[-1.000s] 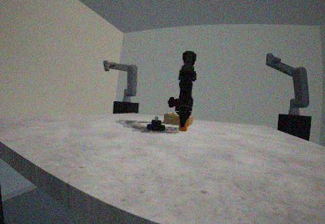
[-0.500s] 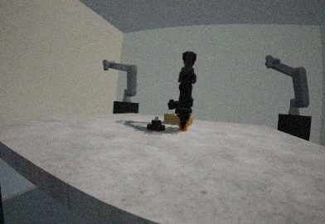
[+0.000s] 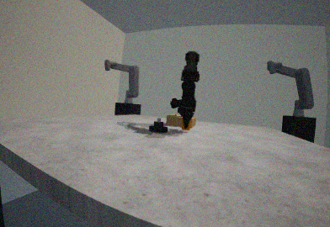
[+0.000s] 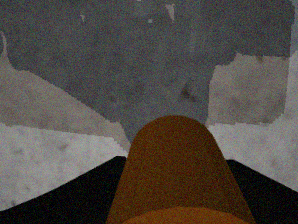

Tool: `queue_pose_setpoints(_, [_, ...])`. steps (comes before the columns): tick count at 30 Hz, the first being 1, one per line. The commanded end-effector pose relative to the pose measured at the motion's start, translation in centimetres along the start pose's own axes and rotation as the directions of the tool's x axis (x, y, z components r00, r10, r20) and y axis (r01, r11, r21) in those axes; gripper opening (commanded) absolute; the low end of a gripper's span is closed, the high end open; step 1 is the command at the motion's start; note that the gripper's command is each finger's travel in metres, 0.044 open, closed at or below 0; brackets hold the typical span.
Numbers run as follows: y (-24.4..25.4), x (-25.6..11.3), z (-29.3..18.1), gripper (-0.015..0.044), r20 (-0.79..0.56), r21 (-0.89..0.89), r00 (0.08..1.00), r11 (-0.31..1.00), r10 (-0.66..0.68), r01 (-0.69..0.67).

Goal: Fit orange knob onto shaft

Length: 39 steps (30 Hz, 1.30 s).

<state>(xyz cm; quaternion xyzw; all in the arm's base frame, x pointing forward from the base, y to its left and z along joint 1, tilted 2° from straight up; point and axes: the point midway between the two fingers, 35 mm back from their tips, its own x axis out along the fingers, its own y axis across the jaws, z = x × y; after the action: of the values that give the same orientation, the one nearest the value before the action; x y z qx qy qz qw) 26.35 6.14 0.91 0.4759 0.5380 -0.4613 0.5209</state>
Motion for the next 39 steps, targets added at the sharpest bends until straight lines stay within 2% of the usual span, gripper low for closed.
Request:
queue_pose_setpoints(1, [1.0, -2.7, 0.0, 0.0, 0.001, 0.0, 0.999, 0.999, 0.034, -0.034])
queue_pose_setpoints(17, [0.4, -12.2, 0.1, 0.0, 0.001, 0.0, 0.999, 0.999, 0.034, -0.034])
queue_pose_setpoints(25, [0.2, -12.5, 0.0, 0.0, 0.0, 0.002, 0.998, 0.998, 0.055, -0.055])
queue_pose_setpoints(39, [-0.4, -14.6, -1.3, 0.0, 0.002, 0.003, 0.957, 0.957, 0.289, -0.289])
